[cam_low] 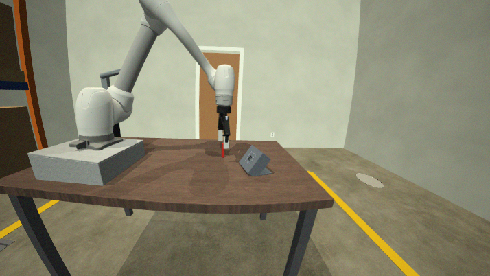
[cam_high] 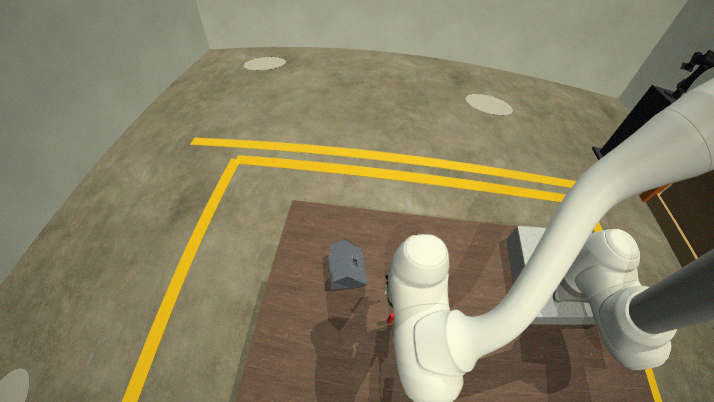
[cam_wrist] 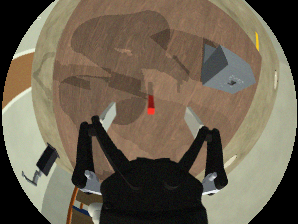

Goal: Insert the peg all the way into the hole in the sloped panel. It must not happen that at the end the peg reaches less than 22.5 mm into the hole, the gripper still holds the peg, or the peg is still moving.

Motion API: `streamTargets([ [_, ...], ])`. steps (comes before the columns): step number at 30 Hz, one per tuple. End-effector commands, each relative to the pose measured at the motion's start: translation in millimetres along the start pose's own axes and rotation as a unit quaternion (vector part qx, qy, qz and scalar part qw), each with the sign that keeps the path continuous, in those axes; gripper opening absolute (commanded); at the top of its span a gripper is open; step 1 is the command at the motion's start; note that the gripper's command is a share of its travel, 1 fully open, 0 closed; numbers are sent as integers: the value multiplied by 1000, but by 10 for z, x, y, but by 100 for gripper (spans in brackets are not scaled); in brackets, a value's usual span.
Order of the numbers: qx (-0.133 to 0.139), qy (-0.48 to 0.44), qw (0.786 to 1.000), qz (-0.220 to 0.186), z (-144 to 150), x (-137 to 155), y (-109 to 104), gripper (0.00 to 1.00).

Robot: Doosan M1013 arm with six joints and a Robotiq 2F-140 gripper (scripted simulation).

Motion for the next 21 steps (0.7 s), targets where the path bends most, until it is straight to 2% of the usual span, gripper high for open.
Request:
streamTargets([
  [1, 0, 0, 1000, 0, 0, 0, 35, 100],
  [13, 0, 0, 1000, 0, 0, 0, 110, 100],
  [19, 0, 0, 1000, 0, 0, 0, 99, 89],
  [21, 0, 0, 1000, 0, 0, 0, 99, 89],
])
Point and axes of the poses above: the point where the finger pads meet when closed, its own y axis out along the fingers, its own z axis across the jaws, x = y × z, the point moved 7 cm from there along -y, back along the fingers, and after that the axes turned 6 degrees about -y, right-handed, at the moved point
